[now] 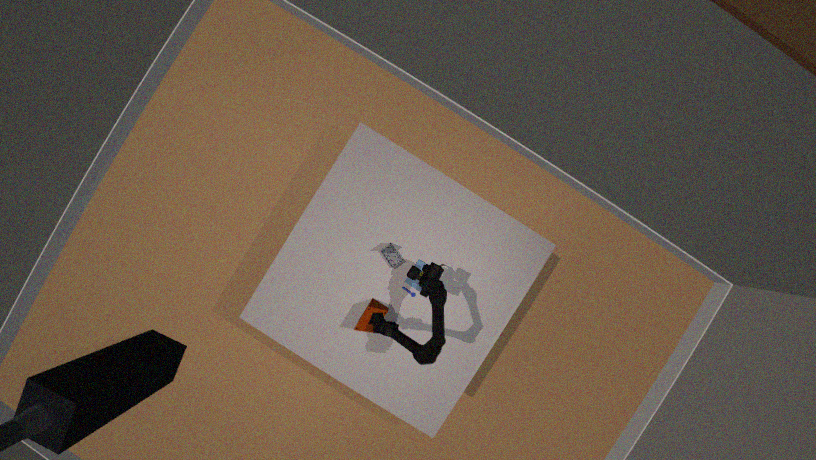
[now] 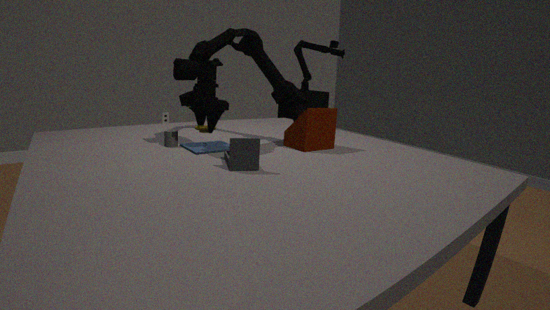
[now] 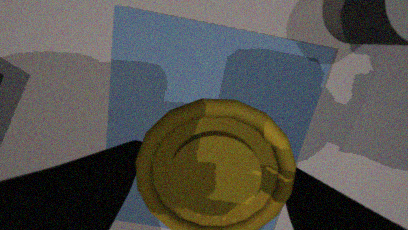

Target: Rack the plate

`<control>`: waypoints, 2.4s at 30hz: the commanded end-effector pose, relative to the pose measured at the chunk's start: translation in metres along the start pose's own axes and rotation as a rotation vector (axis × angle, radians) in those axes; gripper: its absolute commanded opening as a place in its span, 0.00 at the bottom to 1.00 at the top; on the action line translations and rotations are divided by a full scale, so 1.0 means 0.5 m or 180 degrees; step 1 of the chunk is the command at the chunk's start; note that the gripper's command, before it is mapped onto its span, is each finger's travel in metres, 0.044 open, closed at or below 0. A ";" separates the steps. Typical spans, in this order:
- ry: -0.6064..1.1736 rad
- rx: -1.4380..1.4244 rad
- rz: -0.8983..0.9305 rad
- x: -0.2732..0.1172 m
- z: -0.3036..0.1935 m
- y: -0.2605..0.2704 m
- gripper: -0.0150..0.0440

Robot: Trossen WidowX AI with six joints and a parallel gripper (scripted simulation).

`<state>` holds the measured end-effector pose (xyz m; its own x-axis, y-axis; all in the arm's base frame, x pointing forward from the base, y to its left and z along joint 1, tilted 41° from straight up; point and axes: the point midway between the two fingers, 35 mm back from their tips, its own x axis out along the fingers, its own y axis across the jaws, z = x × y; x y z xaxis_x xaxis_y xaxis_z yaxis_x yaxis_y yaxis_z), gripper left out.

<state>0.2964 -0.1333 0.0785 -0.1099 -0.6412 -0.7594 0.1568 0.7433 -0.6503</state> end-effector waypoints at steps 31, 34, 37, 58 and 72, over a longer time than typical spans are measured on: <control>-0.0007 0.0090 0.0007 -0.253 0.010 0.021 0.25; -0.0007 0.0384 0.0031 -0.255 -0.005 0.084 0.25; -0.0002 0.0700 0.0042 -0.255 -0.027 0.146 0.25; 0.0292 0.0912 0.0285 -0.211 -0.087 0.259 0.25; 0.0640 0.0122 0.1040 -0.134 -0.092 0.280 0.25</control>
<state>0.2827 0.0249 0.0456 -0.2277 -0.3793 -0.8968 0.2995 0.8491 -0.4351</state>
